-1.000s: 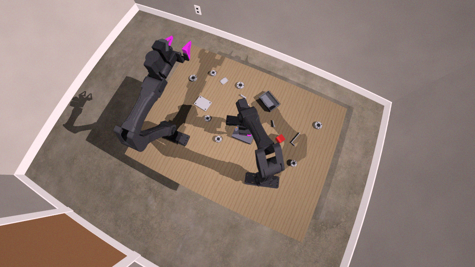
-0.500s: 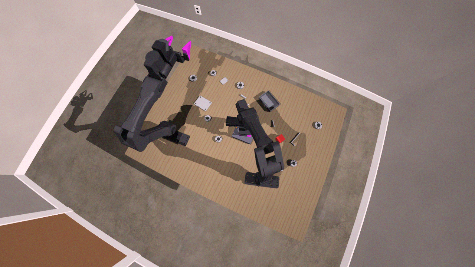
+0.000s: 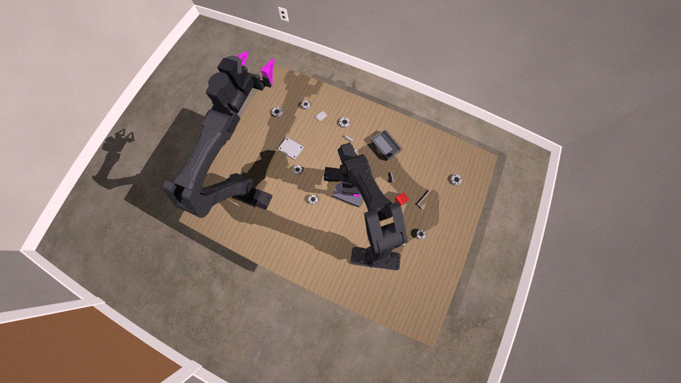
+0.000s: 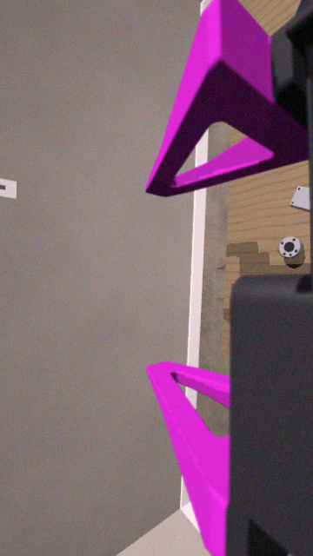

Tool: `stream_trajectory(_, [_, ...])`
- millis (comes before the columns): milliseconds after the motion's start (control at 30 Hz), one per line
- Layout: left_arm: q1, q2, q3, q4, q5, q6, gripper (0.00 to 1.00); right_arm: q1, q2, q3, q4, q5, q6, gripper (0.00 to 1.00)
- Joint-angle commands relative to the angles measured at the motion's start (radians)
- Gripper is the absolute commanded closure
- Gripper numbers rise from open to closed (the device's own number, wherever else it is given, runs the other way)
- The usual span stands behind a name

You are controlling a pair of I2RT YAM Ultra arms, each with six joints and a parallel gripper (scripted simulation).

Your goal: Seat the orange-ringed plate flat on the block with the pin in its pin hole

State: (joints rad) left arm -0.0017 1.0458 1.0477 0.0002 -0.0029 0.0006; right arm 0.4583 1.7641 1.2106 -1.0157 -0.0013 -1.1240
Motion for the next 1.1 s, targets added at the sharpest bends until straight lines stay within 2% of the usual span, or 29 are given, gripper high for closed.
stream_trajectory(0, [0.011, -0.002, 0.035, -0.006, 0.002, 0.005, 0.00, 0.009, 0.014, 0.037, 0.000, -0.002, 0.007, 1.00])
stream_trajectory(233, [0.011, -0.002, 0.035, -0.006, 0.002, 0.005, 0.00, 0.006, -0.006, 0.036, -0.007, -0.002, 0.007, 1.00])
stream_trajectory(400, [0.011, -0.002, 0.035, -0.006, 0.002, 0.005, 0.00, 0.003, 0.008, -0.023, 0.024, -0.001, 0.007, 1.00])
stream_trajectory(467, [0.011, -0.002, 0.035, -0.006, 0.002, 0.005, 0.00, 0.002, 0.014, 0.016, 0.023, -0.001, 0.007, 1.00])
stream_trajectory(667, [0.011, -0.002, 0.035, -0.006, 0.002, 0.005, 0.00, 0.000, 0.015, -0.028, 0.029, 0.000, 0.008, 1.00])
stream_trajectory(800, [0.011, -0.002, 0.035, -0.006, 0.002, 0.005, 0.00, 0.004, 0.012, 0.015, -0.001, -0.002, 0.007, 1.00])
stream_trajectory(833, [0.011, -0.002, 0.035, -0.006, 0.002, 0.005, 0.00, 0.004, 0.040, -0.035, 0.049, -0.001, 0.007, 1.00])
stream_trajectory(967, [0.011, -0.002, 0.035, -0.006, 0.002, 0.005, 0.00, 0.003, 0.013, -0.031, 0.072, -0.001, 0.008, 1.00])
stream_trajectory(1067, [0.011, -0.002, 0.035, -0.006, 0.002, 0.005, 0.00, 0.006, 0.045, -0.057, 0.087, -0.005, 0.004, 1.00])
